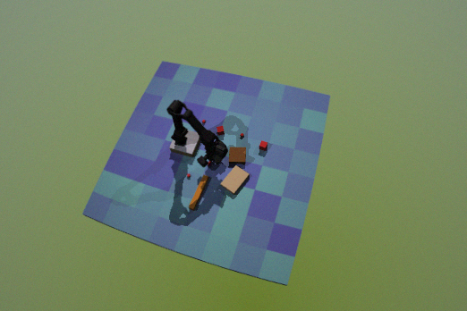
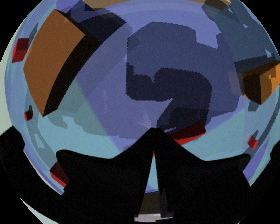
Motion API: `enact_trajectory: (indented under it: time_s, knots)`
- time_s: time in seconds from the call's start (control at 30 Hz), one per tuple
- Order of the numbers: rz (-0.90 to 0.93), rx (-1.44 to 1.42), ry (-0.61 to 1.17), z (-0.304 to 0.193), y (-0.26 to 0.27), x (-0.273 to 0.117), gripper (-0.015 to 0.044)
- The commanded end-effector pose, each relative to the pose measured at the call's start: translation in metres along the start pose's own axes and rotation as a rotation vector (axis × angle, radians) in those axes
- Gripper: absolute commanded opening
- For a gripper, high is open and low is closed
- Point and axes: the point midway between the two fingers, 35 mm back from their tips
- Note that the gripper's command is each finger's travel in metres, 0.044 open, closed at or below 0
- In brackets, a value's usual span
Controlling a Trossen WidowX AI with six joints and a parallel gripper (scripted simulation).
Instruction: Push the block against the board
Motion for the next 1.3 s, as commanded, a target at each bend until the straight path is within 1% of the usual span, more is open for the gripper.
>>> enact_trajectory:
  time_s: [0.0, 0.47, 1.27]
  knots:
    - [-0.004, 0.004, -0.003, 0.0, -0.001, 0.0, 0.0]
    - [-0.004, 0.004, -0.003, 0.003, 0.0, 0.0, 0.0]
    - [-0.004, 0.004, -0.006, 0.041, 0.004, -0.001, 0.0]
Point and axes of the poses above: the point midway between the two fingers, 35 mm back from their tips, its own x axis out along the fingers, its own y axis across the jaws, z = x × y, and after that the axes turned 5 degrees about x, right-handed
